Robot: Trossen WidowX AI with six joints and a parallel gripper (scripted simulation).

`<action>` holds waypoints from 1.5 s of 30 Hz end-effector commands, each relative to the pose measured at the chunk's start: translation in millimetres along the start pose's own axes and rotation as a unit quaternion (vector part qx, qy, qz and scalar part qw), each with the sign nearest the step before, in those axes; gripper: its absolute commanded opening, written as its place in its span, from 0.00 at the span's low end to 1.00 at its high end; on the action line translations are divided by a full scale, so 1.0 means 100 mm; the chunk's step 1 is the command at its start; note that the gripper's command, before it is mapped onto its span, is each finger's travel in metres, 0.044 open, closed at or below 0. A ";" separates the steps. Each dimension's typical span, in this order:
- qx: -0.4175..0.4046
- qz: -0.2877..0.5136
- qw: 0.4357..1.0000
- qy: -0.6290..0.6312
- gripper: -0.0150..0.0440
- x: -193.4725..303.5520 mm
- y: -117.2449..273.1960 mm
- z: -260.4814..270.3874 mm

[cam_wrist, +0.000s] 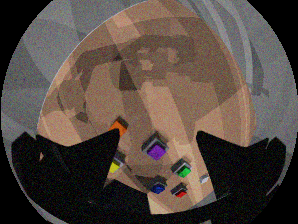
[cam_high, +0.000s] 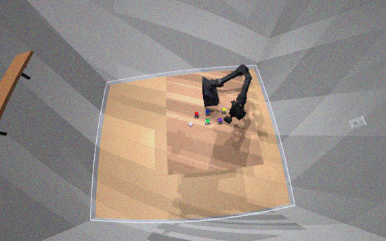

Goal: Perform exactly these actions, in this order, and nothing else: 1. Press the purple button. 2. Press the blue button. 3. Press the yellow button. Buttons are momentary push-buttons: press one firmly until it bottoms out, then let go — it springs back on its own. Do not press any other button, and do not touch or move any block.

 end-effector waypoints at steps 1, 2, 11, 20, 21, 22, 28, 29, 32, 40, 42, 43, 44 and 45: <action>-0.039 0.076 0.959 -0.272 0.93 0.67 -0.12 -0.18; -0.045 0.088 0.942 -0.322 0.93 0.78 -0.13 -0.20; -0.048 0.096 0.931 -0.350 0.93 0.85 -0.13 -0.21; -0.049 0.096 0.930 -0.351 0.67 0.93 -0.71 -0.11; -0.049 0.095 0.930 -0.351 0.62 0.94 -0.73 -0.10; -0.049 0.095 0.930 -0.351 0.58 0.94 -0.73 -0.10; -0.049 0.095 0.930 -0.351 0.31 0.94 -0.73 -0.10; -0.049 0.095 0.930 -0.351 0.29 0.94 -0.73 -0.10; -0.049 0.095 0.930 -0.351 0.29 0.94 -0.73 -0.10; -0.049 0.095 0.930 -0.351 0.29 0.94 -0.74 -0.10; -0.049 0.095 0.930 -0.351 0.29 0.94 -0.77 -0.10; -0.049 0.095 0.930 -0.351 0.29 0.94 -0.79 -0.10; -0.049 0.095 0.930 -0.351 0.29 0.95 -0.80 -0.10; -0.049 0.095 0.930 -0.351 0.29 0.95 -0.82 -0.09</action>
Point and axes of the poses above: the point midway between the two fingers, 35 mm back from their tips, its own y axis back along the fingers, its own z axis across the jaws, x = y × z, the point moved 3 cm from there along y, back along the fingers, and after that the axes turned 8 degrees about y, right-handed, at the moved point
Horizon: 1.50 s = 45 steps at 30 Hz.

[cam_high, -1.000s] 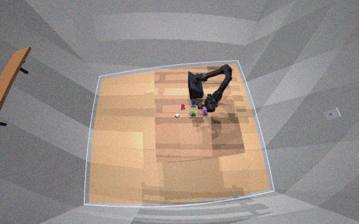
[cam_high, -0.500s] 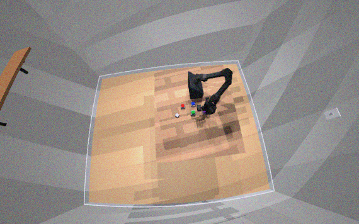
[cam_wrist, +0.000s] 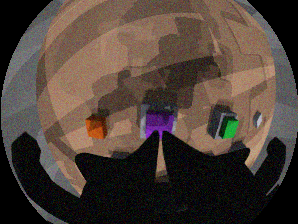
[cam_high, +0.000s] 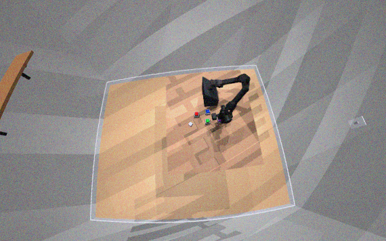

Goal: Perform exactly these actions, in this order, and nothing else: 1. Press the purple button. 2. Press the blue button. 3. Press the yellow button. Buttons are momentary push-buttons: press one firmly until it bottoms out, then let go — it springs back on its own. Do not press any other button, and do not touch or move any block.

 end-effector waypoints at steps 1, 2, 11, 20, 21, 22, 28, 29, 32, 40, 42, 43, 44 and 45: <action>0.001 0.005 1.000 -0.005 0.29 0.02 -0.08 -0.01; 0.001 0.005 1.000 -0.005 0.29 0.02 -0.10 -0.01; 0.001 0.005 1.000 -0.005 0.29 0.03 -0.24 -0.01; 0.000 0.005 1.000 -0.005 0.29 0.03 -0.31 -0.01; 0.000 0.005 1.000 -0.005 0.29 0.03 -0.31 -0.01; 0.000 0.005 1.000 -0.005 0.29 0.03 -0.31 -0.01; 0.000 0.005 1.000 -0.005 0.29 0.03 -0.31 -0.01; 0.000 0.005 1.000 -0.005 0.29 0.03 -0.31 -0.01; 0.000 0.005 1.000 -0.005 0.29 0.03 -0.31 -0.01; 0.001 0.004 1.000 -0.004 0.29 0.02 0.00 -0.01; 0.001 0.004 1.000 -0.005 0.29 0.03 0.03 -0.01; 0.001 0.004 1.000 -0.005 0.29 0.03 0.03 -0.01; 0.001 0.004 1.000 -0.005 0.29 0.03 0.03 -0.01; 0.001 0.004 1.000 -0.005 0.29 0.02 0.05 -0.01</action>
Point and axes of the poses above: the point midway between the two fingers, 35 mm back from their tips, its own y axis back along the fingers, its own z axis across the jaws, x = y × z, the point moved 3 cm from there along y, back along the fingers, and after that the axes turned 8 degrees about y, right-handed, at the moved point
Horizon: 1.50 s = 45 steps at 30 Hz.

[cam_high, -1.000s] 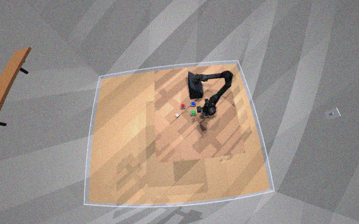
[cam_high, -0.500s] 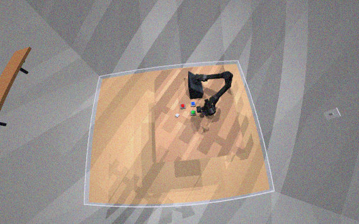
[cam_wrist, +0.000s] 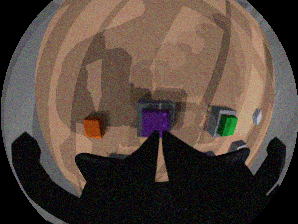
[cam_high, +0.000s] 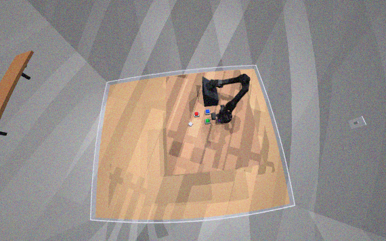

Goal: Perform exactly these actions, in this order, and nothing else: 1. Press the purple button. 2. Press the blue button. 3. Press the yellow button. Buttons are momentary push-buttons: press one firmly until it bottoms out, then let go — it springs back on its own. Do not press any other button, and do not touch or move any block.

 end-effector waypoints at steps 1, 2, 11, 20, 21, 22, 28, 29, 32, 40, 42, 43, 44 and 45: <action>-0.001 0.002 1.000 0.006 0.29 -0.01 0.13 0.02; 0.000 0.002 1.000 0.006 0.29 -0.02 0.26 0.01; 0.000 0.002 1.000 0.006 0.29 0.01 0.65 -0.01; 0.004 0.004 1.000 0.004 0.29 1.08 0.66 -0.93; 0.002 0.004 1.000 0.004 0.29 1.15 0.66 -0.96; 0.001 0.004 1.000 0.004 0.29 1.17 0.65 -0.96; 0.003 0.004 1.000 0.004 0.29 1.16 0.57 -0.97; 0.003 0.004 1.000 0.004 0.29 1.16 0.46 -0.98; 0.001 0.004 1.000 0.004 0.29 1.17 0.11 -0.97; 0.000 0.004 1.000 0.004 0.29 1.18 0.02 -0.96; 0.000 0.004 1.000 0.004 0.29 1.18 -0.01 -0.96; 0.000 0.004 1.000 0.004 0.29 1.18 -0.02 -0.96; 0.000 0.004 1.000 0.004 0.29 1.18 -0.04 -0.96; 0.000 0.004 1.000 0.004 0.29 1.18 -0.06 -0.96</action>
Point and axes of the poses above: the point midway between the two fingers, 35 mm back from their tips, its own y axis back along the fingers, its own z axis across the jaws, x = y × z, the point moved 3 cm from there along y, back along the fingers, and after that the axes turned 8 degrees about y, right-handed, at the moved point
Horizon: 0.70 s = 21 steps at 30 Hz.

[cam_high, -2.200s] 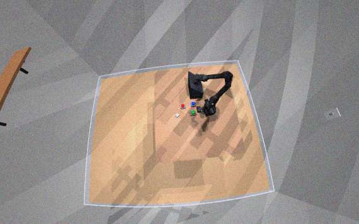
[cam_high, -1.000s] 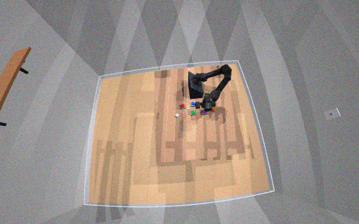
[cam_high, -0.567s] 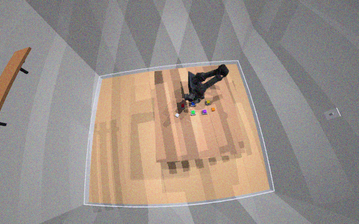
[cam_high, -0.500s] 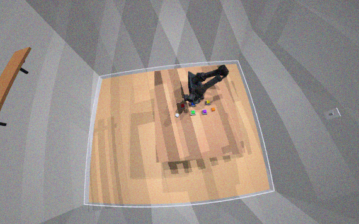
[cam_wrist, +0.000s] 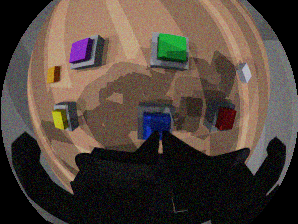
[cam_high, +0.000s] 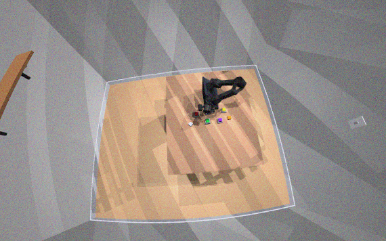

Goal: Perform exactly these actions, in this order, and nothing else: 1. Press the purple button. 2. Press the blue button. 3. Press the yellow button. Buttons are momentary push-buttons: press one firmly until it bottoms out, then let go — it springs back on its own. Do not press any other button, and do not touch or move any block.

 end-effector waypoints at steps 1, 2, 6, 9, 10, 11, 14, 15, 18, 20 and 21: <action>-0.004 0.005 1.000 -0.007 0.29 0.04 -0.08 0.01; -0.004 0.005 1.000 -0.007 0.29 0.04 -0.10 0.01; -0.004 0.005 1.000 -0.007 0.29 0.04 -0.16 0.01; -0.004 0.005 1.000 -0.007 0.29 0.04 -0.21 0.01; -0.004 0.005 1.000 -0.007 0.29 0.04 -0.23 0.01; -0.005 0.005 1.000 -0.007 0.29 0.04 -0.24 0.02; -0.005 0.005 1.000 -0.007 0.29 0.05 -0.29 0.02; -0.005 0.005 1.000 -0.007 0.29 0.05 -0.30 0.02; -0.006 0.005 1.000 -0.007 0.29 0.05 -0.32 0.02; -0.006 0.005 1.000 -0.007 0.29 0.05 -0.32 0.02; -0.006 0.005 1.000 -0.007 0.29 0.05 -0.32 0.02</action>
Point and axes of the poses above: the point midway between the two fingers, 35 mm back from their tips, its own y axis back along the fingers, its own z axis across the jaws, x = y × z, the point moved 3 cm from there along y, back along the fingers, and after that the axes turned 8 degrees about y, right-handed, at the moved point
